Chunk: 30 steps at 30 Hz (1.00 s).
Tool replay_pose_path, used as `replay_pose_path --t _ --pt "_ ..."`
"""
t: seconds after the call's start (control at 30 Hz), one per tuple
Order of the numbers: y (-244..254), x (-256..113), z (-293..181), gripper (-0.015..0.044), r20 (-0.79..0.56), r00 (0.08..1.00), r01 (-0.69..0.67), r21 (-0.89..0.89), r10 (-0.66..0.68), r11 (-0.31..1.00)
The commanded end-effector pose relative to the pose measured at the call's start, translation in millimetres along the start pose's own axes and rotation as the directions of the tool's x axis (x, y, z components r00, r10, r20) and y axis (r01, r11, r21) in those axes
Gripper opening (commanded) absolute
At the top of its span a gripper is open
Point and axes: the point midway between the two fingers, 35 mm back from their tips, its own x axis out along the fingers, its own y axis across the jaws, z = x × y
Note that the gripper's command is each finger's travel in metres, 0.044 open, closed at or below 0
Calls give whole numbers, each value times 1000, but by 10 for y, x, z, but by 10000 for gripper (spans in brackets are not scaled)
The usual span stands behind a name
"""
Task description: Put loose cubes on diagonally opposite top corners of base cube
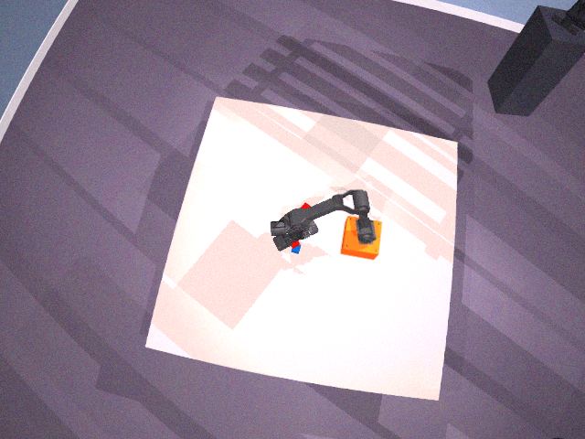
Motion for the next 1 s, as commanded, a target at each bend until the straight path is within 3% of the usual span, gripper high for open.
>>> replay_pose_path --t 0.0,0.1,0.17,0.47,0.97 --pt "25 -46 12 205 4 1000 -11 8 11 1000" --pt "25 -46 12 205 4 1000 -11 8 11 1000" --pt "-5 -25 28 258 2 1000 -4 -28 4 1000" --pt "-184 -108 340 265 4 1000 -2 -391 4 920" --pt "-569 -253 806 265 10 1000 7 -861 3 508"
